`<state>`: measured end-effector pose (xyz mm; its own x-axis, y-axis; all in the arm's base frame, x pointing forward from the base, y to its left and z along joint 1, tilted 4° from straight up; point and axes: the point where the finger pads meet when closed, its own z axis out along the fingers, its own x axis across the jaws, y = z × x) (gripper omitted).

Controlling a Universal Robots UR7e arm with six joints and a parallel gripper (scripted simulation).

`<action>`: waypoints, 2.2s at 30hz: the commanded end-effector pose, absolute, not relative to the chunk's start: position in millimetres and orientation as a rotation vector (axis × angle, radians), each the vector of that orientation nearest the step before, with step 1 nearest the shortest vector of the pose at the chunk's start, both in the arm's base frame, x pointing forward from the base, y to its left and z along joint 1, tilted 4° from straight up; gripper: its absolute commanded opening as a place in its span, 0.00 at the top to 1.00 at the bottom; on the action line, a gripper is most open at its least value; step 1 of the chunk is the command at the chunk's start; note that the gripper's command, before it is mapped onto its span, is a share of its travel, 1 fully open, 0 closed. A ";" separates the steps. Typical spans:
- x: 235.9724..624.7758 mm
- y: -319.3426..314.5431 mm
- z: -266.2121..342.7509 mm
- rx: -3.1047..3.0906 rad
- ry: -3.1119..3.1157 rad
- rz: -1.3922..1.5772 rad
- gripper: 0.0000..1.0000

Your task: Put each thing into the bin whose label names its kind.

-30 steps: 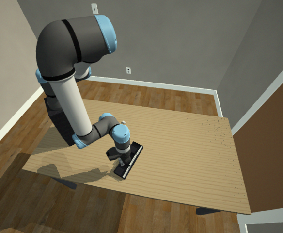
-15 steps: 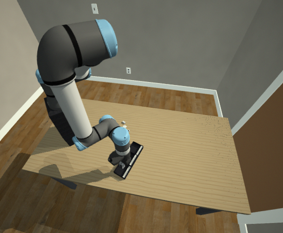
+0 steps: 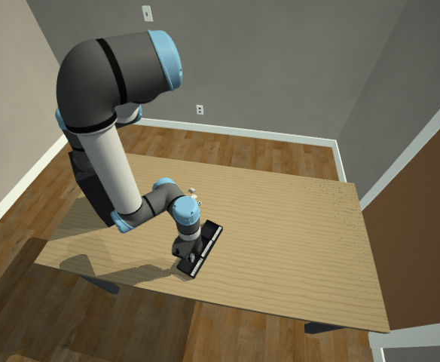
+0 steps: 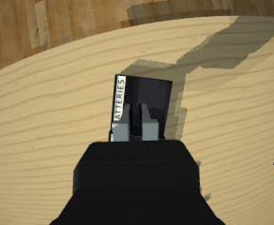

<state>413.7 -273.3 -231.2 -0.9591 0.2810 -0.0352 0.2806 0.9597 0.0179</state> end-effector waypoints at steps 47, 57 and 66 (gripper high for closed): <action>414.2 -276.1 -231.0 -1.124 2.869 0.006 0.69; 414.1 -275.8 -231.1 -1.391 2.740 0.008 0.69; 412.1 -273.5 -231.4 -1.628 2.598 0.008 0.69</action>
<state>414.3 -275.4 -232.1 -0.5532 -0.8310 -0.0575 -0.8311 0.5553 -0.0288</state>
